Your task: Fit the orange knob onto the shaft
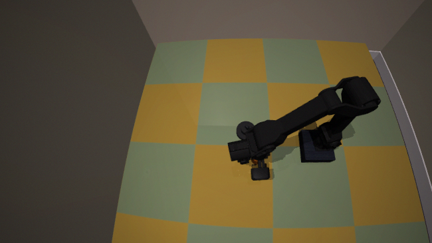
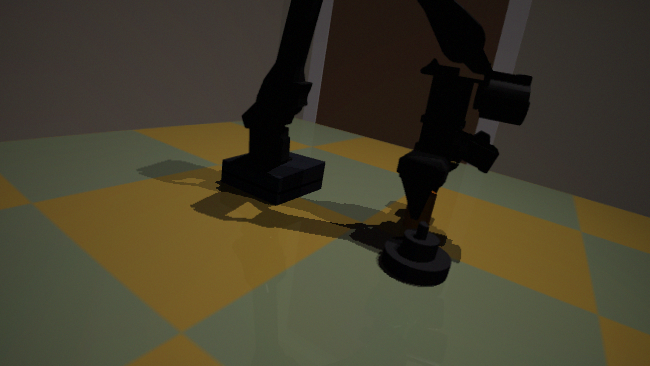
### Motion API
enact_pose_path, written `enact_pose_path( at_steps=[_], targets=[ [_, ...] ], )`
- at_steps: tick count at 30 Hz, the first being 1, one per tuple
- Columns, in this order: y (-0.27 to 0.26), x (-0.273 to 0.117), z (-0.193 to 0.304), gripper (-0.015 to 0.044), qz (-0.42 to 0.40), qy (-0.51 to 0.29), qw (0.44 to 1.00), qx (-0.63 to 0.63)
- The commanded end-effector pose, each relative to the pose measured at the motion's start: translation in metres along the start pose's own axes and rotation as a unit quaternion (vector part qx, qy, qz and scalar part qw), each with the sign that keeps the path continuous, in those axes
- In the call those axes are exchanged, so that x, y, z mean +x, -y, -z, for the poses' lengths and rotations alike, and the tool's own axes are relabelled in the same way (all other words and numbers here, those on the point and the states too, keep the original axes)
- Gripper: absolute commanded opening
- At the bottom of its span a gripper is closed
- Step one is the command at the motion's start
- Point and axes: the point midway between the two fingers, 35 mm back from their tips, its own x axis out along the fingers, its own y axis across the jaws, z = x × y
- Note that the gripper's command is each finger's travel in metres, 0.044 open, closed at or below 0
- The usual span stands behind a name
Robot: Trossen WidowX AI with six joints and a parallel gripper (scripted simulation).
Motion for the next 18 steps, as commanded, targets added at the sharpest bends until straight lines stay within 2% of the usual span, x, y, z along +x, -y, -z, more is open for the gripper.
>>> enact_pose_path(
  at_steps=[1,11,18],
  targets=[
    [0.001,0.008,0.002,0.044,0.002,-0.004,1.0,-0.001],
    [0.001,0.021,0.004,0.044,0.003,-0.004,1.0,-0.001],
    [0.001,0.021,0.004,0.0256,0.003,-0.004,1.0,-0.001]
  ],
)
